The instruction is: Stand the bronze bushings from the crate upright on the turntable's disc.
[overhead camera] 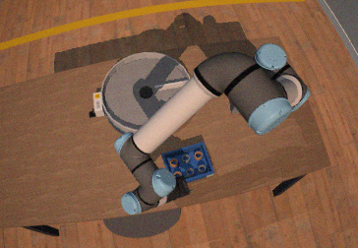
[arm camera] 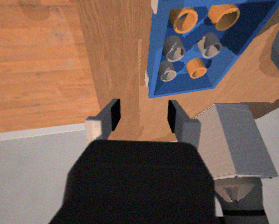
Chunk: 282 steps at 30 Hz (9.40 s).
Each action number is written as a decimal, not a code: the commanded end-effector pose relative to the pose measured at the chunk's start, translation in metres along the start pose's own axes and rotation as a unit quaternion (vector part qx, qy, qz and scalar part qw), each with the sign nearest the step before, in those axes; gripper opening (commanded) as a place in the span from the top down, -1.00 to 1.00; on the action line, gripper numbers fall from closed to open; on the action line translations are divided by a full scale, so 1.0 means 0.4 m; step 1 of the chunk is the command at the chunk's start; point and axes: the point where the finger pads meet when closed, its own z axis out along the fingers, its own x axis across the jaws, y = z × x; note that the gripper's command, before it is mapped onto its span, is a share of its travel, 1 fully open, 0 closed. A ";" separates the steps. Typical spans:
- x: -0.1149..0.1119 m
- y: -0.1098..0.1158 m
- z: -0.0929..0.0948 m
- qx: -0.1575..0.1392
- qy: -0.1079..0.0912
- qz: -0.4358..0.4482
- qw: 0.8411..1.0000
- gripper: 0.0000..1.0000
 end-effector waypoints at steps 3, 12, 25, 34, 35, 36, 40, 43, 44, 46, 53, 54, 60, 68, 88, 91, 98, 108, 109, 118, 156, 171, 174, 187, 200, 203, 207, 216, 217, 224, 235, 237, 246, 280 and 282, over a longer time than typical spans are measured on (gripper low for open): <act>0.000 0.000 -0.002 0.001 0.000 0.000 1.000 -1.00; 0.034 -0.010 -0.008 0.007 -0.012 0.025 1.000 -1.00; 0.198 -0.057 -0.027 0.033 -0.067 0.149 0.986 -1.00; 0.318 -0.077 -0.030 0.048 -0.107 0.240 0.964 -1.00; 0.318 -0.077 -0.030 0.048 -0.107 0.240 0.964 -1.00; 0.318 -0.077 -0.030 0.048 -0.107 0.240 0.964 -1.00; 0.391 -0.084 -0.027 0.055 -0.132 0.295 0.945 -1.00; 0.428 -0.086 -0.025 0.058 -0.145 0.323 0.933 -1.00; 0.441 -0.086 -0.023 0.059 -0.150 0.333 0.929 -1.00; 0.466 -0.086 -0.021 0.061 -0.158 0.352 0.920 -1.00; 0.529 -0.085 -0.012 0.065 -0.180 0.400 0.896 -1.00; 0.562 -0.083 -0.006 0.066 -0.192 0.426 0.882 -1.00; 0.629 -0.076 0.009 0.068 -0.216 0.477 0.849 -1.00; 0.717 -0.059 0.034 0.069 -0.248 0.546 0.797 -1.00; 0.898 0.003 0.112 0.060 -0.318 0.691 0.647 -1.00; 0.922 0.014 0.125 0.058 -0.328 0.710 0.621 -1.00; 0.973 0.044 0.159 0.051 -0.350 0.752 0.557 -1.00; 1.032 0.088 0.208 0.040 -0.376 0.801 0.464 -1.00; 1.037 0.092 0.212 0.039 -0.379 0.805 0.455 -1.00; 1.080 0.136 0.259 0.026 -0.401 0.841 0.362 -1.00; 1.095 0.152 0.277 0.021 -0.408 0.853 0.325 0.30; 1.095 0.152 0.277 0.021 -0.408 0.853 0.325 0.30; 1.095 0.152 0.277 0.021 -0.408 0.853 0.325 0.30; 1.095 0.152 0.277 0.021 -0.408 0.853 0.325 0.22; 1.095 0.152 0.277 0.021 -0.408 0.853 0.325 0.22; 1.095 0.152 0.277 0.021 -0.408 0.853 0.325 0.22; 1.095 0.152 0.277 0.021 -0.408 0.853 0.325 0.22; 1.088 0.152 0.278 0.021 -0.408 0.853 0.326 -0.52; 1.084 0.152 0.277 0.021 -0.408 0.853 0.326 -0.52; 1.045 0.149 0.276 0.022 -0.408 0.852 0.326 -0.52; 0.828 0.140 0.281 0.021 -0.408 0.853 0.326 -0.52; 0.787 0.138 0.283 0.020 -0.407 0.853 0.326 -0.52; 0.626 0.127 0.277 0.022 -0.408 0.852 0.326 -0.52; 0.320 0.114 0.280 0.022 -0.409 0.852 0.326 -0.52; 0.320 0.114 0.280 0.022 -0.409 0.852 0.326 -0.52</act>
